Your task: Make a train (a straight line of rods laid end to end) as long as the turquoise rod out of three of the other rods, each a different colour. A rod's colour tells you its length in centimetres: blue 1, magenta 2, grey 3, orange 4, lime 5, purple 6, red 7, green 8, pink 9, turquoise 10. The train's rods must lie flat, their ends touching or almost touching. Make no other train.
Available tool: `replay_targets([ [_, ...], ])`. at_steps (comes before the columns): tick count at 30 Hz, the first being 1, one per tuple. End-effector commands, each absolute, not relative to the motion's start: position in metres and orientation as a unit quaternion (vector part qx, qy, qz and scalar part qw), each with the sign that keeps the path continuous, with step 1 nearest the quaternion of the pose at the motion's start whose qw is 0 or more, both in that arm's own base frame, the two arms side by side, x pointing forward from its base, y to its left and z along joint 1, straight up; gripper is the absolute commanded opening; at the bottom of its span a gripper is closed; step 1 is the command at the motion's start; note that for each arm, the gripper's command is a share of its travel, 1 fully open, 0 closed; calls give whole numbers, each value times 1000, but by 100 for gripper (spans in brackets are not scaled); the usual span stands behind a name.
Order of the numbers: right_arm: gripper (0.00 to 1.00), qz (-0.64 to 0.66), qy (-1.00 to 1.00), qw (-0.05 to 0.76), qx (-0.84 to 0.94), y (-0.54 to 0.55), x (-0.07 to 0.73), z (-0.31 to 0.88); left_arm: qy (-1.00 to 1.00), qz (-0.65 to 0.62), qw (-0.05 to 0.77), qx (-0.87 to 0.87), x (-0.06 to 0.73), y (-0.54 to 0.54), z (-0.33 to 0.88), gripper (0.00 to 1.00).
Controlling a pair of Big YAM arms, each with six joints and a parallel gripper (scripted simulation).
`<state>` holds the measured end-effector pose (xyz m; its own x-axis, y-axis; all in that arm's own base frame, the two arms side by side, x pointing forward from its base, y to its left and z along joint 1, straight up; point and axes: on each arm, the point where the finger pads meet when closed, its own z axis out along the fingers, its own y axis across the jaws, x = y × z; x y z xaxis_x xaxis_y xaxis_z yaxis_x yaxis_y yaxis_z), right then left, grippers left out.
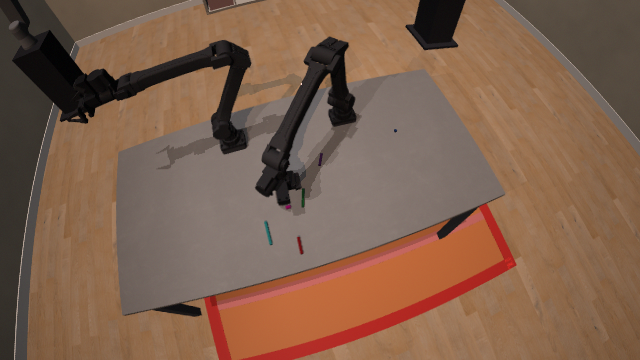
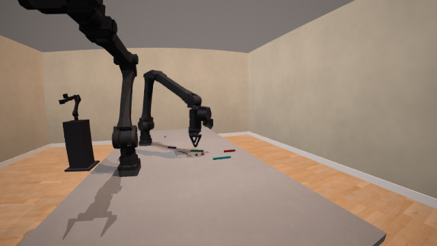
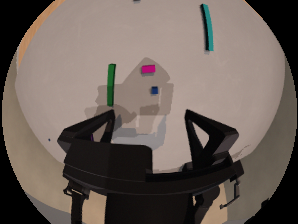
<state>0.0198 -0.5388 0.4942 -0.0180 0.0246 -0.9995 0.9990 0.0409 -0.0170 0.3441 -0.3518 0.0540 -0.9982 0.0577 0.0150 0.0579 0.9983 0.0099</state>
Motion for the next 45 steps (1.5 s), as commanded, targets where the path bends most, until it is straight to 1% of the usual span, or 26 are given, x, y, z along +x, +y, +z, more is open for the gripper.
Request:
replay_targets([
  [1,100,-492,508,508,492,-545,17,501,-1000,13,-14,3,361,-376,77,100],
  [3,100,-492,508,508,492,-545,17,501,-1000,15,-16,5,363,-375,80,100],
  [4,100,-492,508,508,492,-545,17,501,-1000,16,-17,5,363,-375,80,23],
  [45,100,-492,508,508,492,-545,17,501,-1000,16,-18,5,364,-376,77,23],
])
